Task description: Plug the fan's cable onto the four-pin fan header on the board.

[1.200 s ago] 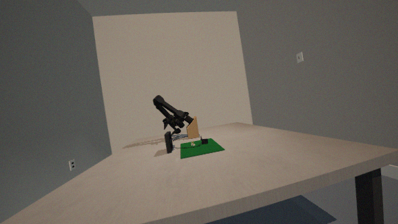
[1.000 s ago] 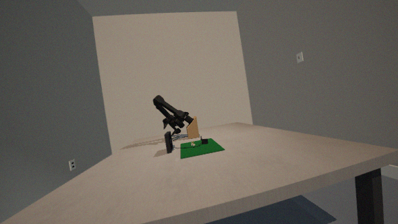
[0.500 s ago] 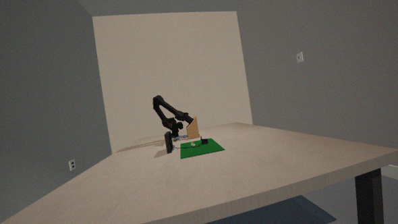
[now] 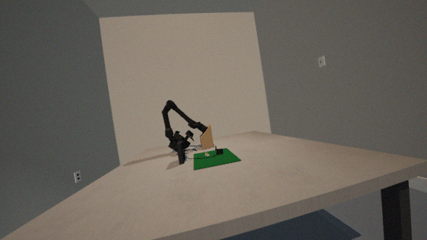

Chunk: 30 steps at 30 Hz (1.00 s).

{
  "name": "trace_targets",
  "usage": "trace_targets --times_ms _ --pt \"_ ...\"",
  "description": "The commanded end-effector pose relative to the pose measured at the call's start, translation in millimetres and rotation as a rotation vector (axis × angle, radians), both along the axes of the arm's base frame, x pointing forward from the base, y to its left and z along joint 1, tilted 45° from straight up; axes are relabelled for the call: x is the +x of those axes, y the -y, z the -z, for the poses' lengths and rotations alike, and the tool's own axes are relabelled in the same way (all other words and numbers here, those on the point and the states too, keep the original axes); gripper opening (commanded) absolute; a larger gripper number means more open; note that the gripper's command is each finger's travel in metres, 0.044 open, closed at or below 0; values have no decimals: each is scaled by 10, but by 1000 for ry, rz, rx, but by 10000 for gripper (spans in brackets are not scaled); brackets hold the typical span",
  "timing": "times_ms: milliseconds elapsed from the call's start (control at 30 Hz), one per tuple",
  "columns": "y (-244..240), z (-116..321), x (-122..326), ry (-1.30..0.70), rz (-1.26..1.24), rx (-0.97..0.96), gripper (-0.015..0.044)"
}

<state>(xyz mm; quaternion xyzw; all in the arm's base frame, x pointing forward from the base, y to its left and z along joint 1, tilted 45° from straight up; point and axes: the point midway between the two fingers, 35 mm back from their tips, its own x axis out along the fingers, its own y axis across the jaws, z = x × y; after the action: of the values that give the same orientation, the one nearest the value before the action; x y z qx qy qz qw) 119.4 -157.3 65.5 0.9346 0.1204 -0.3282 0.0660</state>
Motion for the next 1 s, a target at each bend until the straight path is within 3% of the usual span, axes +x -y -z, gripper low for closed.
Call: trace_targets --times_ms 0,567,833,967 --pt "123 -25 120 -51 -197 -227 440" --pt "542 -625 1214 -64 -1056 -1307 440" --pt "242 -1010 1919 -2 -1346 -1694 440" --pt "-133 -1190 2292 70 -1452 -1853 440"
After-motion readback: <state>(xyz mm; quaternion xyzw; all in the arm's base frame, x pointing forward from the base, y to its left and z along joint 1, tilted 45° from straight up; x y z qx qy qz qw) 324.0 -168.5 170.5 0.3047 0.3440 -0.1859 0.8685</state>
